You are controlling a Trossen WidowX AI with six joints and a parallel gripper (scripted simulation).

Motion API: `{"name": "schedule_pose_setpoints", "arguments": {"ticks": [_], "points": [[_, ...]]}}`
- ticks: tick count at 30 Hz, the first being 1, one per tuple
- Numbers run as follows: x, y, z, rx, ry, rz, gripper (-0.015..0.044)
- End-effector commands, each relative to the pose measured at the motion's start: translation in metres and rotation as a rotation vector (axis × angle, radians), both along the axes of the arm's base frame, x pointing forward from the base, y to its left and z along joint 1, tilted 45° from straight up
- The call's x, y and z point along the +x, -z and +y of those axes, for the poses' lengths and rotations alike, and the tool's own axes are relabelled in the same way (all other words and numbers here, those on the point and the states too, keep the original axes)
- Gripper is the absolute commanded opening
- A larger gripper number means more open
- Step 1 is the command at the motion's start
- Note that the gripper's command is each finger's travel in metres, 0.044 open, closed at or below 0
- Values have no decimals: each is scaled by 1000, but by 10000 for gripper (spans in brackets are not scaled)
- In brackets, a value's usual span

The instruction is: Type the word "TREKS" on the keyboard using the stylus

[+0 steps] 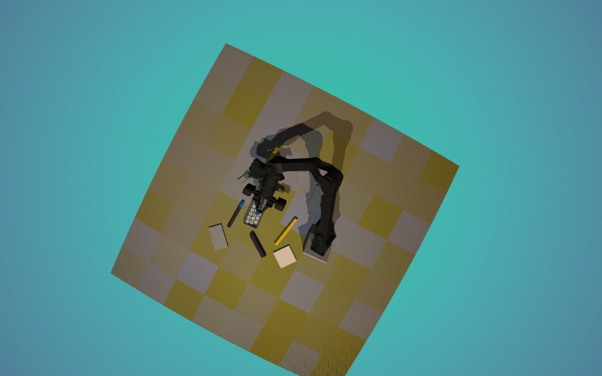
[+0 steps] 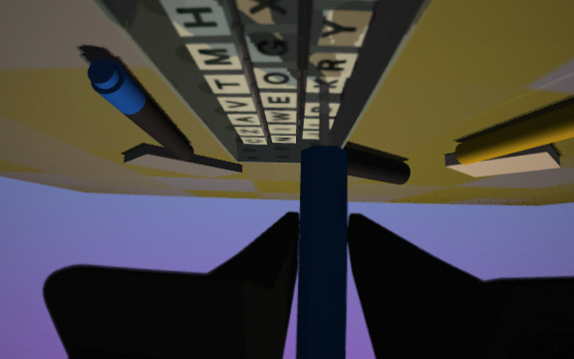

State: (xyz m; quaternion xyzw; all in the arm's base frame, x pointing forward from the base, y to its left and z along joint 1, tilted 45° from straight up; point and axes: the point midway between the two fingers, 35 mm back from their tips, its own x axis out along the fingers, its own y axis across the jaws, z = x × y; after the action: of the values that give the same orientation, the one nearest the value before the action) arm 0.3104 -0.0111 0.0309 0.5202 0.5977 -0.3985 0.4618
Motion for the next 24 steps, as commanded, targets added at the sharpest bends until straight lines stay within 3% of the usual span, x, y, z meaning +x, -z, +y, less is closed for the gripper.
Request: {"name": "schedule_pose_setpoints", "arguments": {"ticks": [1, 18, 24], "points": [[0, 0, 0, -5, -1, -1, 81], [-2, -25, 25, -6, -11, -11, 85], [-2, -25, 25, -6, -11, -11, 45]]}}
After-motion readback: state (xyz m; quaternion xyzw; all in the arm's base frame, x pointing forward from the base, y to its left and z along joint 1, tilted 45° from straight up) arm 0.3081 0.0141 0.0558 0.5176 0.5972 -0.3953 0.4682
